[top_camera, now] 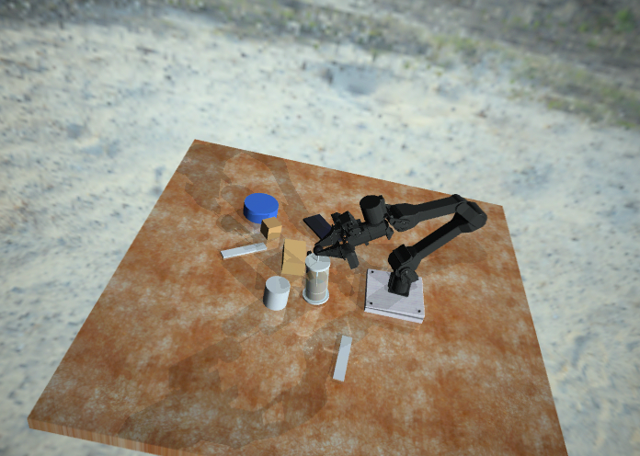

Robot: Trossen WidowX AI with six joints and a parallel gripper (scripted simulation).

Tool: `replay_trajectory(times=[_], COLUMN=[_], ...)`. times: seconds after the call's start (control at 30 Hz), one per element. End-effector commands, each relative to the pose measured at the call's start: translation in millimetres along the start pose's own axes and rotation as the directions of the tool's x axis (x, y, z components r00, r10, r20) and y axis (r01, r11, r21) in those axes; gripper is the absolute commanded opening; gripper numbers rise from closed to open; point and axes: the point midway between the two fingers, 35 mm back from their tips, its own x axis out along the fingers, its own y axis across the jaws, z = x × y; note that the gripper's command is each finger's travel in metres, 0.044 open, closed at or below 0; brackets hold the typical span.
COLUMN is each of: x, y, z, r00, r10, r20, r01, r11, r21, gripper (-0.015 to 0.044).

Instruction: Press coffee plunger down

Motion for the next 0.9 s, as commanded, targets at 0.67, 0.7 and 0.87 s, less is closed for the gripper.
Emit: replay_trajectory(times=[0.67, 0.7, 0.87], x=[8.8, 9.0, 9.6], y=[0.5, 0.6, 0.7], z=[-11.0, -10.9, -10.5], r00=[0.999, 0.999, 0.999], r10=[-0.003, -0.003, -0.003], r20=[-0.047, -0.047, -0.047], r01=[0.003, 0.003, 0.003], r11=[1.000, 1.000, 1.000], r21=[-0.014, -0.014, -0.014], gripper=[0.0127, 0.0127, 0.0127])
